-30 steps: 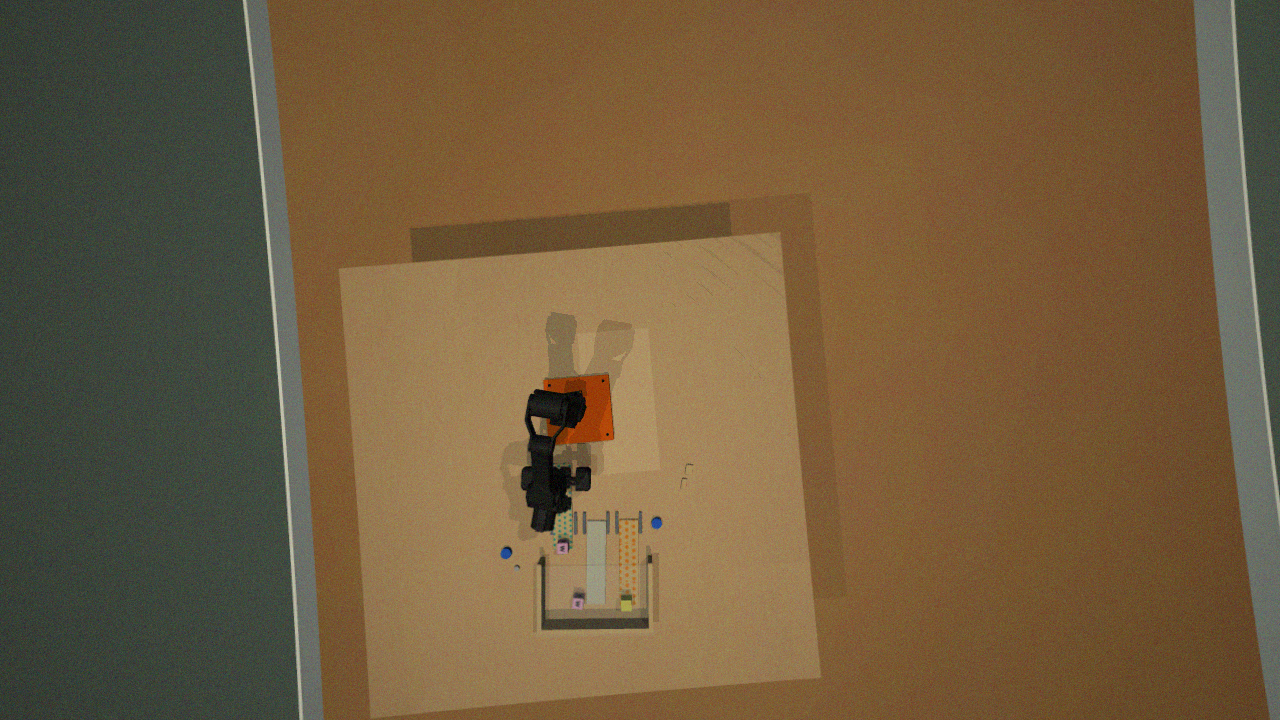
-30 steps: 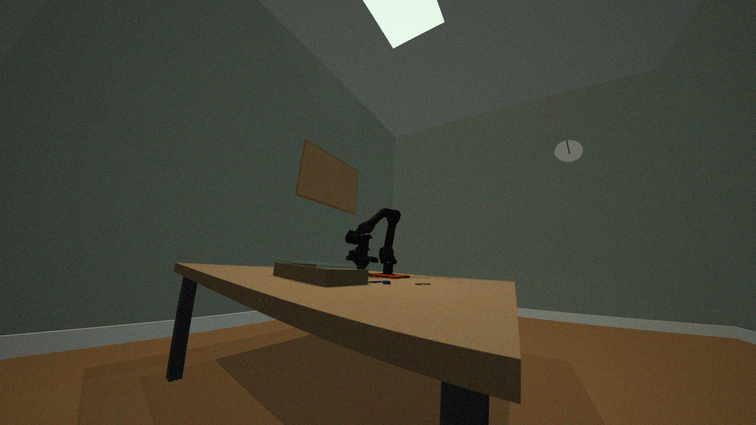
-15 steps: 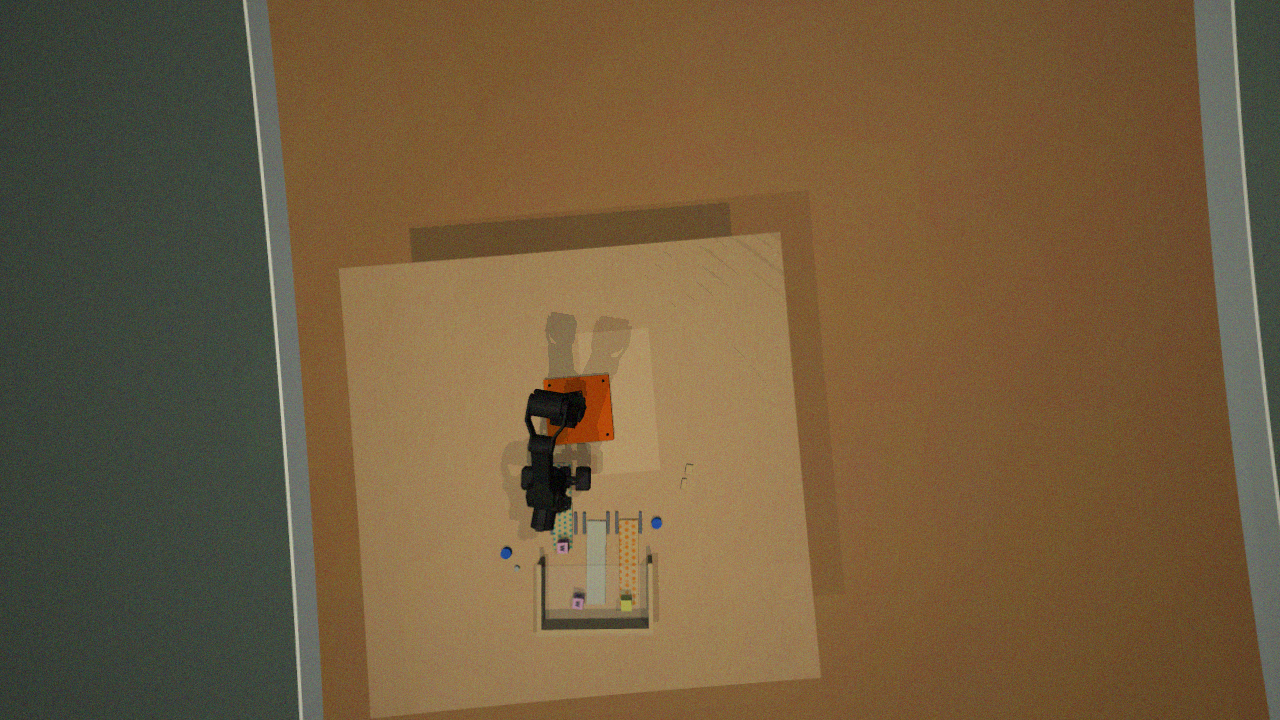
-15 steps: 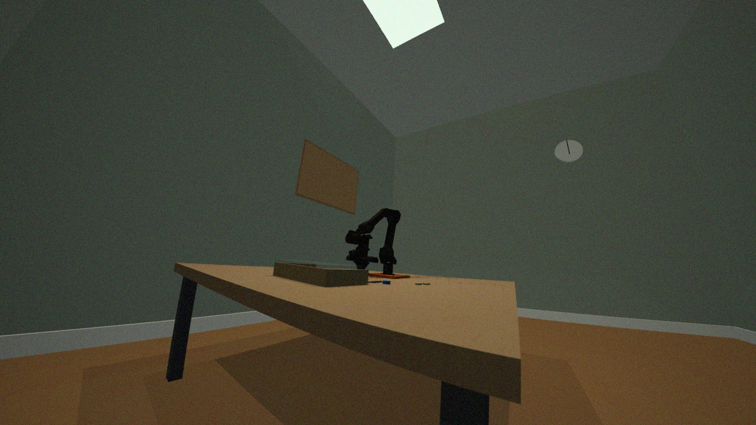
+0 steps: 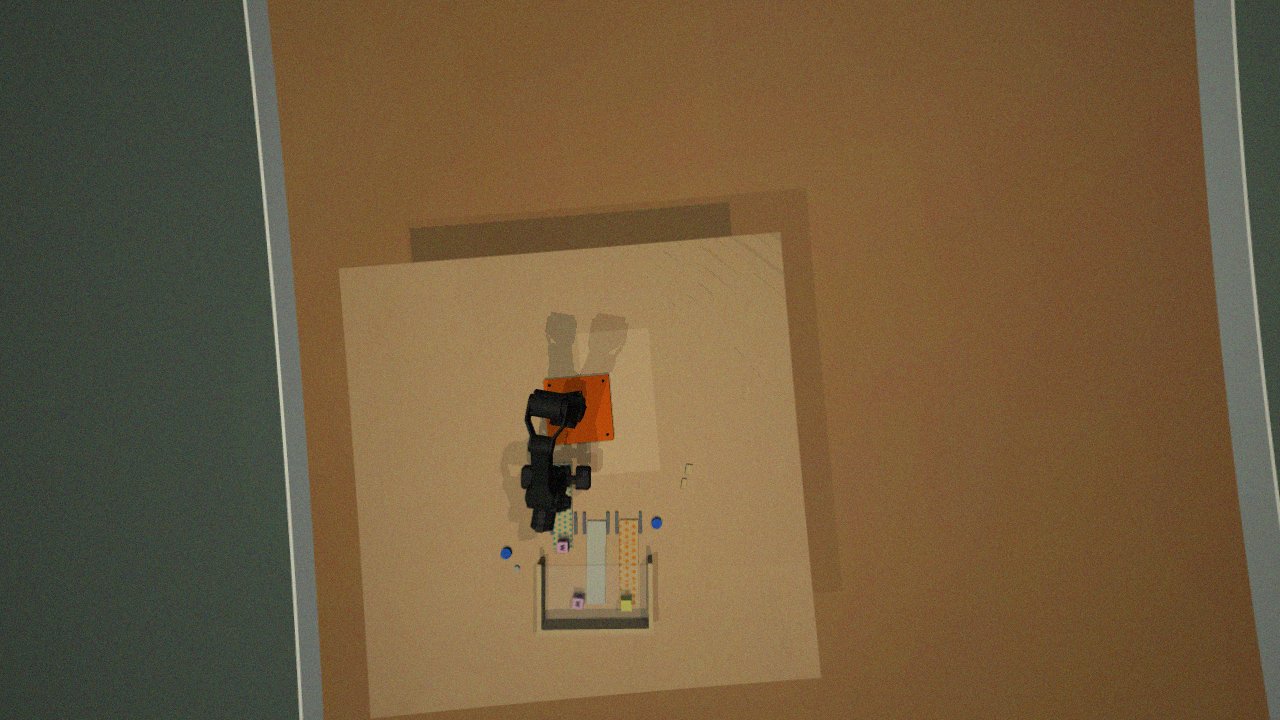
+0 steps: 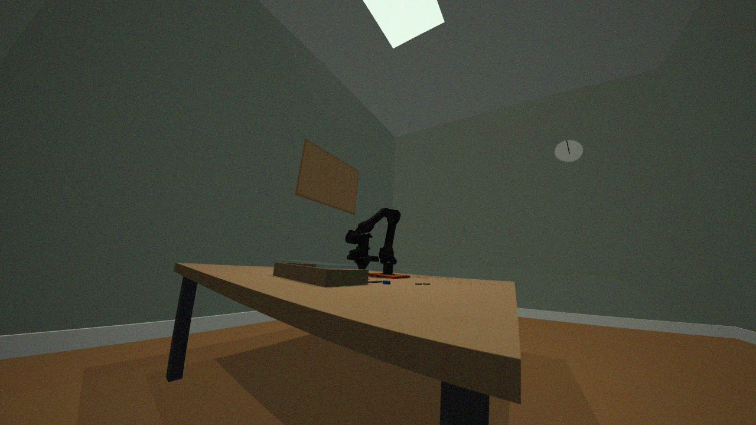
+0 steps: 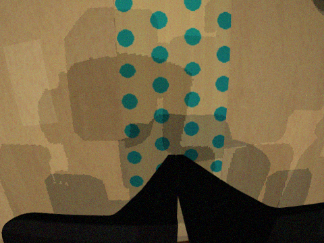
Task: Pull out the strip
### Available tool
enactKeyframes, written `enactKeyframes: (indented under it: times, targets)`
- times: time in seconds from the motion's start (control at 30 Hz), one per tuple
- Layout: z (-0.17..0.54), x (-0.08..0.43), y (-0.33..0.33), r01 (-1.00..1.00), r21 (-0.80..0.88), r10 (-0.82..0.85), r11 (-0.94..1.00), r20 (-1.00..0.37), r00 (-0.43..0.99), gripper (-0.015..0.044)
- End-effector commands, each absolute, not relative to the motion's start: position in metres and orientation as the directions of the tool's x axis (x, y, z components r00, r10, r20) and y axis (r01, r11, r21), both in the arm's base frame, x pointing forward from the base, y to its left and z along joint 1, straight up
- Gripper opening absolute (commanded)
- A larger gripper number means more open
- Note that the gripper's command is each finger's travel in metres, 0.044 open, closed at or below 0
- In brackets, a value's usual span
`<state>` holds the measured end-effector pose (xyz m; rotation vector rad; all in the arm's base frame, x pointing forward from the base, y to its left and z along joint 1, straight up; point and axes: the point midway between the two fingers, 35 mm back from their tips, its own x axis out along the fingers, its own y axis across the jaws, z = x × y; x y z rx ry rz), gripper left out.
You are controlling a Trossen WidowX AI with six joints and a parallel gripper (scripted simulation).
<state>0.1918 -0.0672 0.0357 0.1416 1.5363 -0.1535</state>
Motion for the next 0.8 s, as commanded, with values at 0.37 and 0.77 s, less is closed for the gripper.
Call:
enactKeyframes:
  times: [0.37, 0.77]
  targets:
    - [0.074, 0.225, -0.073, 0.154, -0.003, -0.007, 0.988, -1.0, 0.024, 0.0184]
    - [0.081, 0.275, -0.08, 0.154, -0.003, -0.007, 0.988, -1.0, 0.028, 0.044]
